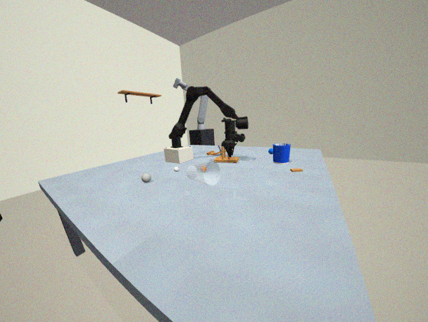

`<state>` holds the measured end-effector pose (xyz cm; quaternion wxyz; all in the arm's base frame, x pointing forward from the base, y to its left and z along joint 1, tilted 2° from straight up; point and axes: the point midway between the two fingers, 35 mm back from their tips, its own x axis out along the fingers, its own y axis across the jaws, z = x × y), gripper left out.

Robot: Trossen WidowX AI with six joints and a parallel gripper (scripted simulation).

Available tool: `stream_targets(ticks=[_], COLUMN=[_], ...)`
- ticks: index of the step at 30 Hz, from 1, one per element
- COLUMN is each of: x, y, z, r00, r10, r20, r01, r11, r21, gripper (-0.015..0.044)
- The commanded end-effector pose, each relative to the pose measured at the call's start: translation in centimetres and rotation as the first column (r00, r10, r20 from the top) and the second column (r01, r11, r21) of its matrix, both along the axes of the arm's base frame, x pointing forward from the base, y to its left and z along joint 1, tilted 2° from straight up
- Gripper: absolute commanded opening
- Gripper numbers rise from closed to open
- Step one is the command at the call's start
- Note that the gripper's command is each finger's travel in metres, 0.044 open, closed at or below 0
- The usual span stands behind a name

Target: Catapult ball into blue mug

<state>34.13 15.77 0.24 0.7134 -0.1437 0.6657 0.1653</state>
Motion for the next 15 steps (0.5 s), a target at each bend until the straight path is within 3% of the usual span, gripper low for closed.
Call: stream_targets(ticks=[1,3,5,15], x=[0.0,-0.1,-0.3,-0.1], y=[0.0,-0.1,-0.2,-0.1], z=[1.1,3.9,5.0,4.2], r00=[1.000,1.000,1.000,1.000], r10=[0.000,0.000,0.000,-0.002], r20=[0.000,0.000,0.000,-0.002], r01=[0.000,0.000,0.000,0.002], r11=[1.000,1.000,1.000,1.000], r21=[0.001,0.000,0.000,-0.001], gripper=[0.0039,0.0000,0.0000,0.0000])
